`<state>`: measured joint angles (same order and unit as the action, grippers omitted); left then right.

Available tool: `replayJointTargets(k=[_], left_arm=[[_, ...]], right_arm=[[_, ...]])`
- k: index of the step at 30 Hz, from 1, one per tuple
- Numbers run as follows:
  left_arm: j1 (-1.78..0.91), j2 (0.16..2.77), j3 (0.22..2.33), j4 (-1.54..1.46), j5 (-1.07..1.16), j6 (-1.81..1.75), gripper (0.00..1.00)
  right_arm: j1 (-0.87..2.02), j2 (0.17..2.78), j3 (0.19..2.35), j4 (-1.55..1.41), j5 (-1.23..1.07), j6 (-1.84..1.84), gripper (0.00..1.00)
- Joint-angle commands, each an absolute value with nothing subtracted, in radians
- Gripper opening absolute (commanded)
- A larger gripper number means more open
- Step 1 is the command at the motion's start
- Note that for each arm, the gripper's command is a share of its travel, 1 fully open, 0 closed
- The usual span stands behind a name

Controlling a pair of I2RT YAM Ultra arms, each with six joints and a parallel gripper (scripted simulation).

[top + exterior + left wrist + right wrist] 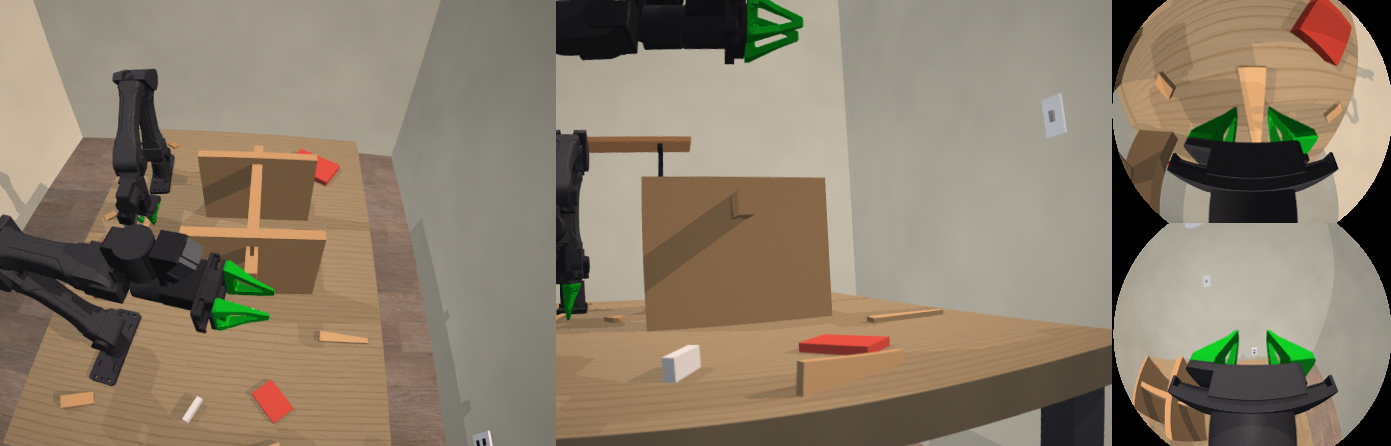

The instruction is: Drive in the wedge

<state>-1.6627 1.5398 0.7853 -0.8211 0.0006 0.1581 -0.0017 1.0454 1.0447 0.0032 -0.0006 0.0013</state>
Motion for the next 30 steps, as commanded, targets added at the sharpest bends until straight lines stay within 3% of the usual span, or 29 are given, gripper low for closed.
replayJointTargets(k=[1, 2, 3, 30], left_arm=[[-1.654, 1.521, 0.806, -0.802, -0.004, 0.163, 0.42], [-1.659, 1.519, 0.809, -0.799, -0.003, 0.163, 0.42], [-1.653, 1.498, 0.818, -0.799, -0.005, 0.163, 0.01], [-1.672, 1.465, 0.866, -0.915, 0.011, 0.144, 0.01]], right_arm=[[0.003, 1.043, 1.084, 0.008, 0.003, -0.006, 0.39], [0.003, 1.043, 1.084, 0.008, 0.003, -0.006, 0.39], [0.003, 1.043, 1.084, 0.008, 0.003, -0.006, 0.39], [0.003, 1.043, 1.084, 0.008, 0.003, -0.006, 0.39]])
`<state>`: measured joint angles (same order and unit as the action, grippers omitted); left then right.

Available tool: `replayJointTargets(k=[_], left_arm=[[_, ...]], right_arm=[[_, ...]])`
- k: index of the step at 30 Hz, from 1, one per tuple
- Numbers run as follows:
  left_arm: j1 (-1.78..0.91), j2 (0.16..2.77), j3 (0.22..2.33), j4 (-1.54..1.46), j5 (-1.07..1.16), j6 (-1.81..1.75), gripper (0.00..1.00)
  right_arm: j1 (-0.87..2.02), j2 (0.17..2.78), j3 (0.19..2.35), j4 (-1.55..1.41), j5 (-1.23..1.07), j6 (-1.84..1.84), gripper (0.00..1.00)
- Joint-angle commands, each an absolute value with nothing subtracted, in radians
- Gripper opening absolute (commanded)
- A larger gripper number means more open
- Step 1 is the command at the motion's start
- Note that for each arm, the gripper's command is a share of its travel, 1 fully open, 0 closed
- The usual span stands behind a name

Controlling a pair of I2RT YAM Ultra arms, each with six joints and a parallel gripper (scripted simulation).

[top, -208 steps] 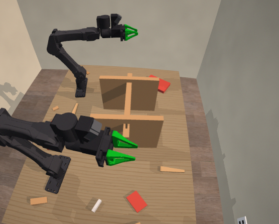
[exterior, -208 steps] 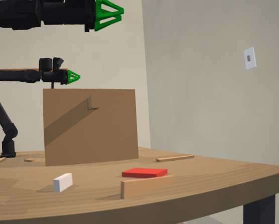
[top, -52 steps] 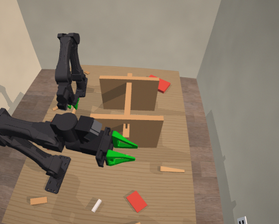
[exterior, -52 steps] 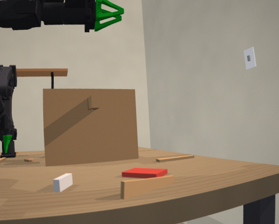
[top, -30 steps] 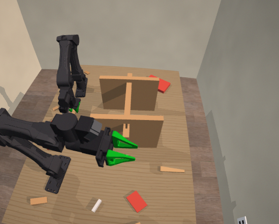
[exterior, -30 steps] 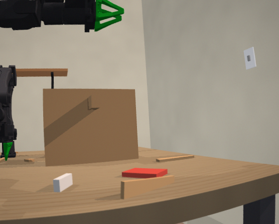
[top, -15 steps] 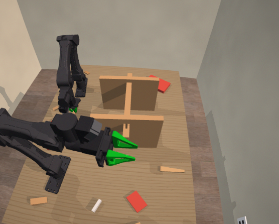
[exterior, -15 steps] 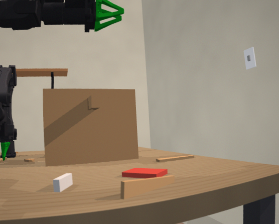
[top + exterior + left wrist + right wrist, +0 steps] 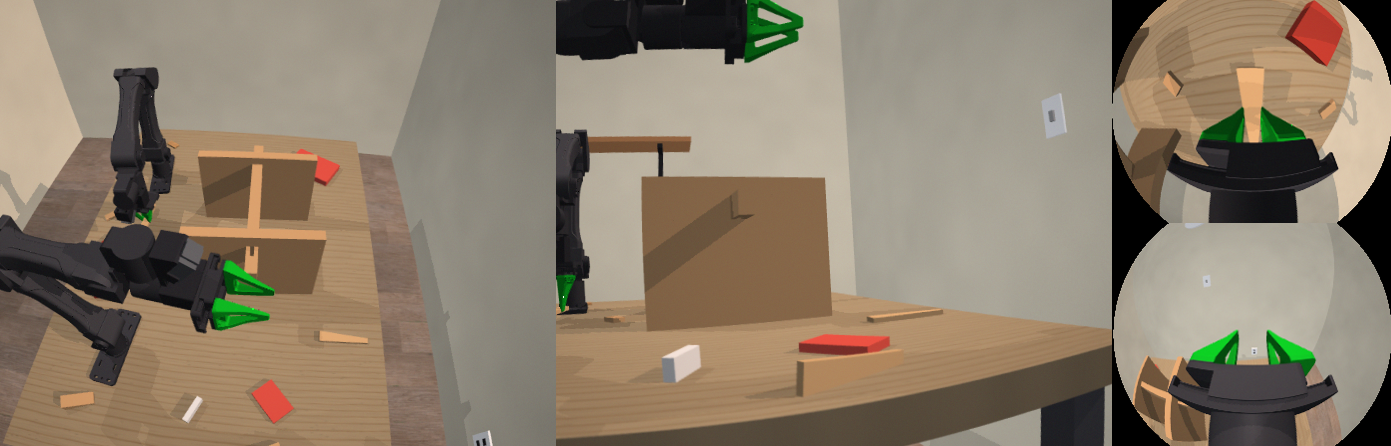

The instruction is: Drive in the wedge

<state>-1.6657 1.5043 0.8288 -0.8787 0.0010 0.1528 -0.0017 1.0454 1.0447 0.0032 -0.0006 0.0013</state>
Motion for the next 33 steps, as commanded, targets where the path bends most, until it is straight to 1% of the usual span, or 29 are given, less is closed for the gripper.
replayJointTargets(k=[1, 27, 33], left_arm=[[-1.673, 1.462, 0.871, -0.922, 0.009, 0.143, 0.01], [-1.676, 1.408, 0.982, -1.086, 0.012, 0.124, 0.01], [-1.677, 1.404, 0.987, -1.082, 0.011, 0.124, 0.01]], right_arm=[[0.003, 1.043, 1.084, 0.008, 0.003, -0.006, 0.39], [0.003, 1.043, 1.084, 0.008, 0.003, -0.006, 0.39], [0.003, 1.043, 1.084, 0.008, 0.003, -0.006, 0.39]])
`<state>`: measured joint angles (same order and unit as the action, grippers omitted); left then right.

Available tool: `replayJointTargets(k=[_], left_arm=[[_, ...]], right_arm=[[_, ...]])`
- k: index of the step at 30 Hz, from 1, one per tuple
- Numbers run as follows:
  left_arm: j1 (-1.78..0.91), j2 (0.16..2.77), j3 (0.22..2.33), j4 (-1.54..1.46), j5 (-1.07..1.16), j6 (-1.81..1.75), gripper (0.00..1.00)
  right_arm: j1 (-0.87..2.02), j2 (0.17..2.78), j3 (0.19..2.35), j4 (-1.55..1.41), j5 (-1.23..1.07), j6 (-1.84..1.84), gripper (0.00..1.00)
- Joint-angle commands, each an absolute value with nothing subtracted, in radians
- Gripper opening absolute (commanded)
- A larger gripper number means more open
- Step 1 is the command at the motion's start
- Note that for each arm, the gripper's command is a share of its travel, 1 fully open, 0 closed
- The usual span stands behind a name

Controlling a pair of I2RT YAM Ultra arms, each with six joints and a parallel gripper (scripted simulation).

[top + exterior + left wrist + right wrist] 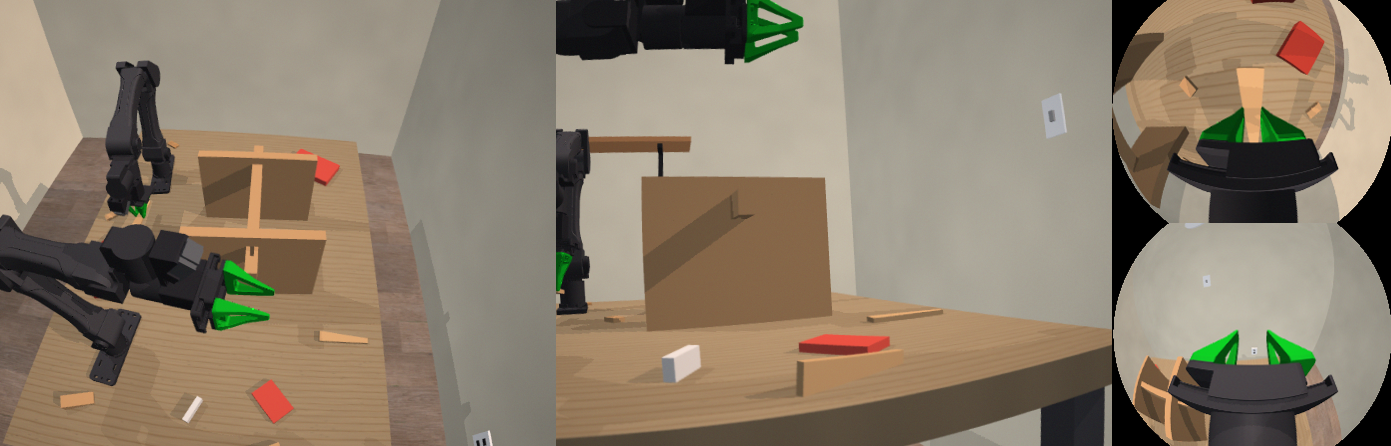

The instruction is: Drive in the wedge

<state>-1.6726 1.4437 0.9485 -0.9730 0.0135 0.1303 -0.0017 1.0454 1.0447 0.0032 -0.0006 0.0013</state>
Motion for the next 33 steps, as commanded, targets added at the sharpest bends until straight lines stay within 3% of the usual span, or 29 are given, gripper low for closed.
replayJointTargets(k=[1, 20, 33], left_arm=[[-1.677, 1.405, 0.986, -1.08, 0.011, 0.124, 0.01], [-1.681, 1.435, 0.977, -1.076, 0.013, 0.124, 0.01], [-1.492, 1.369, 1.01, -0.826, 0.143, 0.097, 0.01]], right_arm=[[0.003, 1.043, 1.084, 0.008, 0.003, -0.006, 0.39], [0.003, 1.043, 1.084, 0.008, 0.003, -0.006, 0.39], [0.003, 1.043, 1.084, 0.008, 0.003, -0.006, 0.39]])
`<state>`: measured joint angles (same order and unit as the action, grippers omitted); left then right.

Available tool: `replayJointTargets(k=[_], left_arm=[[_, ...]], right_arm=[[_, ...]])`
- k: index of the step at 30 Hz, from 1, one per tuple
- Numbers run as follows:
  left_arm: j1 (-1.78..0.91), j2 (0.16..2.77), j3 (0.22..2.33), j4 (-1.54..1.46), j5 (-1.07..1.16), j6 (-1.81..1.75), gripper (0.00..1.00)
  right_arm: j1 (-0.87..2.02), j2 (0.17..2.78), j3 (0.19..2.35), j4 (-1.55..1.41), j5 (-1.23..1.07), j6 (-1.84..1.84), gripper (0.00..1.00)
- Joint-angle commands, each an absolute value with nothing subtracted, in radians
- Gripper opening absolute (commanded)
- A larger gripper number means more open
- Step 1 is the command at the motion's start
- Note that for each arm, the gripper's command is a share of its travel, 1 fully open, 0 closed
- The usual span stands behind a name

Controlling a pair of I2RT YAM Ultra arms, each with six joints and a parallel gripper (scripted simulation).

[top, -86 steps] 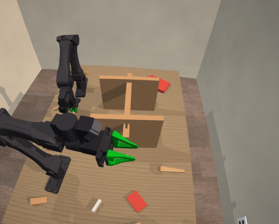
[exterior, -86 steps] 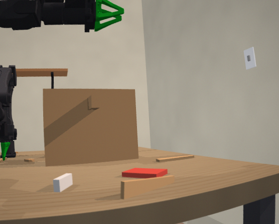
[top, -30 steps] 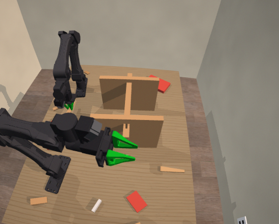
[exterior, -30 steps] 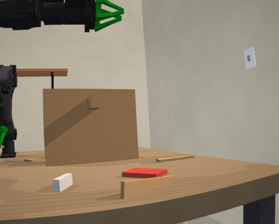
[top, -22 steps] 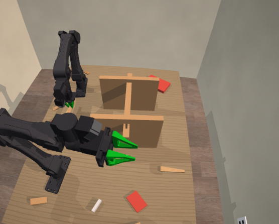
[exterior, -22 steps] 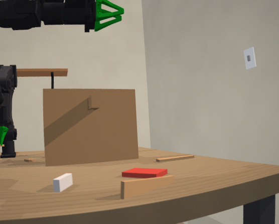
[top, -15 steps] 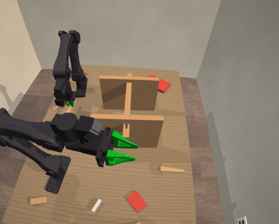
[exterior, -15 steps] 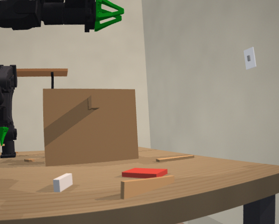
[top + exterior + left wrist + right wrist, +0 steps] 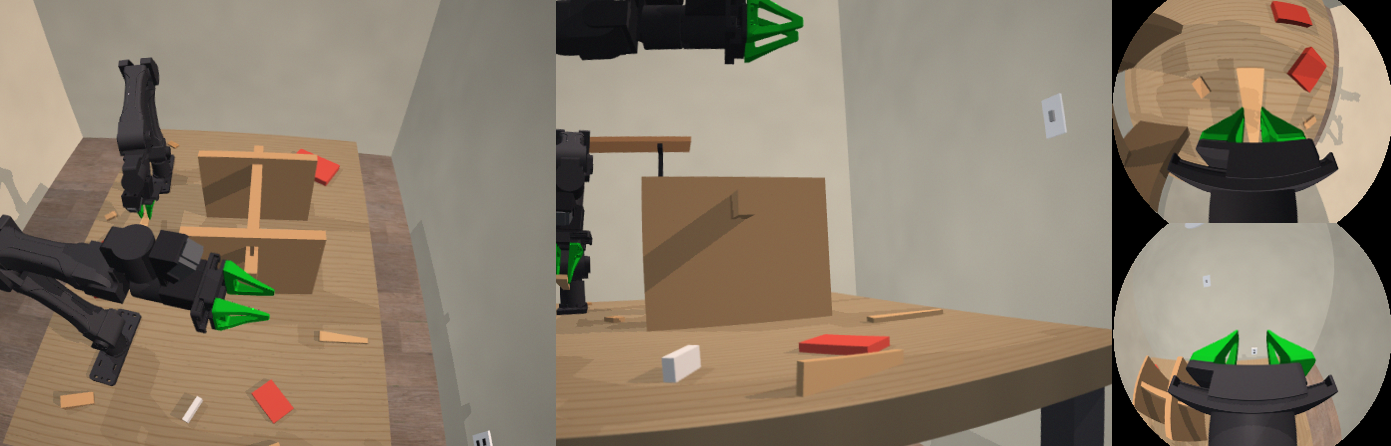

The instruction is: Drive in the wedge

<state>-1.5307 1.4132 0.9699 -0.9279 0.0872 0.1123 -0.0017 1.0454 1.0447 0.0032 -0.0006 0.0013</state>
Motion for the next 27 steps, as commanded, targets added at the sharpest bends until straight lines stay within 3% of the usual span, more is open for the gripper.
replayJointTargets(k=[1, 27], left_arm=[[-1.476, 1.37, 1.008, -0.805, 0.153, 0.094, 0.01], [-1.141, 1.308, 1.036, -0.355, 0.358, 0.036, 0.01]], right_arm=[[0.003, 1.043, 1.084, 0.008, 0.003, -0.006, 0.39], [0.003, 1.043, 1.084, 0.008, 0.003, -0.006, 0.39]])
